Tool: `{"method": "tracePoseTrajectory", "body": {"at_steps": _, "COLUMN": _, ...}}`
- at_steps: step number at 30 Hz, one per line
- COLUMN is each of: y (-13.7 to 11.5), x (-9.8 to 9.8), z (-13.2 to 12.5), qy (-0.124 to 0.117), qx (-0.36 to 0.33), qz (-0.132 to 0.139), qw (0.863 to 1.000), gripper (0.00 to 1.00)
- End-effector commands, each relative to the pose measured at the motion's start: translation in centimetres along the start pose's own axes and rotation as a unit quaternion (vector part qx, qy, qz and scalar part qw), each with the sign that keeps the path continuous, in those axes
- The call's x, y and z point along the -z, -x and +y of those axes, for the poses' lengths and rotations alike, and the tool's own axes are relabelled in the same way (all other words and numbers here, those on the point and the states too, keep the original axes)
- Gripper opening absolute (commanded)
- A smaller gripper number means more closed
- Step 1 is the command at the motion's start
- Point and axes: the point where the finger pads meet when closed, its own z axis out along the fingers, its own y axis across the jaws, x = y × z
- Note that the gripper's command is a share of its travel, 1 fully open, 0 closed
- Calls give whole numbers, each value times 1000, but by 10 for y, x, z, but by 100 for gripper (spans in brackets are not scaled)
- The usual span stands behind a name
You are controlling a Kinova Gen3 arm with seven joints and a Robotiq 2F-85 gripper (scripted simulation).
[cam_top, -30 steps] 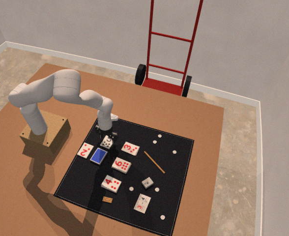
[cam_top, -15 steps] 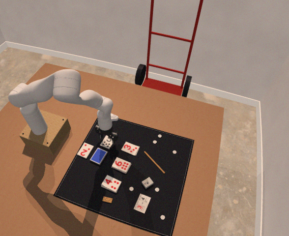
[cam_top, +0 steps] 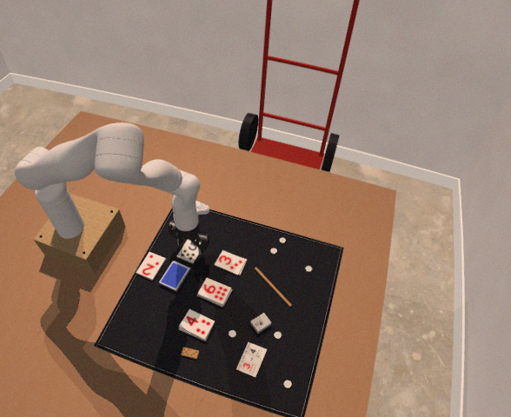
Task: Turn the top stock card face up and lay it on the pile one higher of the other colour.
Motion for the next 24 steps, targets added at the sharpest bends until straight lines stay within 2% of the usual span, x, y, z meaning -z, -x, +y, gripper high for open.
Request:
{"method": "tracePoseTrajectory", "body": {"at_steps": 1, "y": 0, "x": -1, "z": 0, "qy": 0, "qx": 0, "qz": 0, "qw": 1000, "gripper": 85}}
{"method": "tracePoseTrajectory", "body": {"at_steps": 24, "y": -1, "x": -7, "z": 0, "qy": 0, "qx": 0, "qz": 0, "qw": 1000, "gripper": 85}}
